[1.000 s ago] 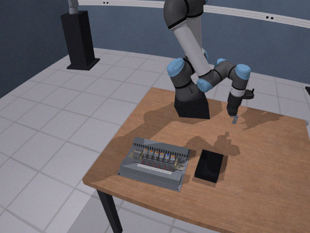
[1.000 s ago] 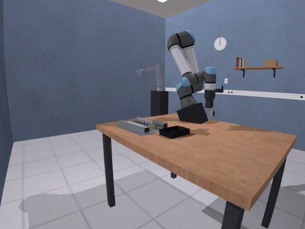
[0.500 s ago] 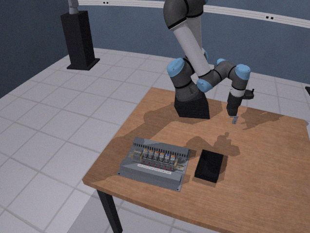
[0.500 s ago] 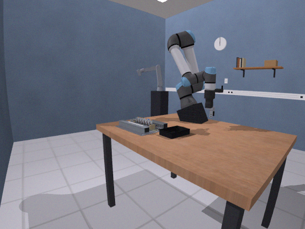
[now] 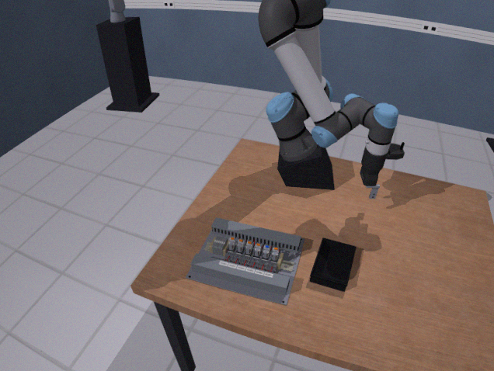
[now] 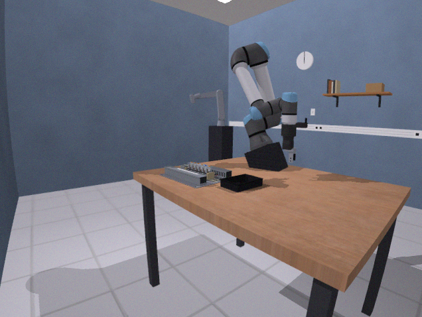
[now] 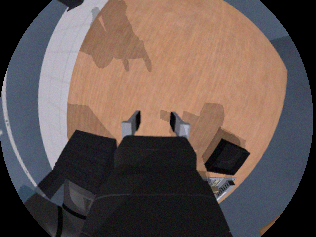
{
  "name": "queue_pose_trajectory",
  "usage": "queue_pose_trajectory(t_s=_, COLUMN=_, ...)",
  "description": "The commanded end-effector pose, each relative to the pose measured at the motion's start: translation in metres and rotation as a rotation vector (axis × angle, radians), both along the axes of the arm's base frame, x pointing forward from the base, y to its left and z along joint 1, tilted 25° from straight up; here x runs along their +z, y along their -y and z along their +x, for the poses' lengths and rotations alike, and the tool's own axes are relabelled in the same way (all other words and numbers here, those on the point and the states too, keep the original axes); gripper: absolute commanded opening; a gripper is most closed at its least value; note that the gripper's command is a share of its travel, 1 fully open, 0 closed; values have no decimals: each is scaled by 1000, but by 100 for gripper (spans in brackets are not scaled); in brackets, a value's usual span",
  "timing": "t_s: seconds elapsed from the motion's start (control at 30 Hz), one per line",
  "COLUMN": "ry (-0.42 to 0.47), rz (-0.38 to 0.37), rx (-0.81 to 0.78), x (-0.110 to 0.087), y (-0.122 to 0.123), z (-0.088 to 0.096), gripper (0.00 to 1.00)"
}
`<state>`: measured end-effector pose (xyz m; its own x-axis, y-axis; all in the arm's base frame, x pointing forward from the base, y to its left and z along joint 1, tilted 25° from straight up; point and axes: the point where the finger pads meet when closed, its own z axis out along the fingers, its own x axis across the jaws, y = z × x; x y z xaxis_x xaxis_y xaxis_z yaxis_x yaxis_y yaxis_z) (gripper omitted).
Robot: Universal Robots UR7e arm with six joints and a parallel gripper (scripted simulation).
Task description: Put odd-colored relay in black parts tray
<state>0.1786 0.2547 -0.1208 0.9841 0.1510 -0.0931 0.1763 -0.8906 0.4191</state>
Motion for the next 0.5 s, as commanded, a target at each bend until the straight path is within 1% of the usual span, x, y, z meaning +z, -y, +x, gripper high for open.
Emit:
queue_pose_trajectory(t_s=0.0, ry=5, rz=9, rx=-5, x=4, y=-1, z=11, gripper=98)
queue_pose_trajectory(t_s=0.27, ry=7, rz=17, rx=-12, x=8, y=1, z=25, gripper=98)
queue_pose_trajectory(t_s=0.33, ry=7, rz=17, rx=-12, x=8, y=1, z=25, gripper=98)
queue_pose_trajectory(t_s=0.47, ry=8, rz=23, rx=-16, x=11, y=2, z=33, gripper=98)
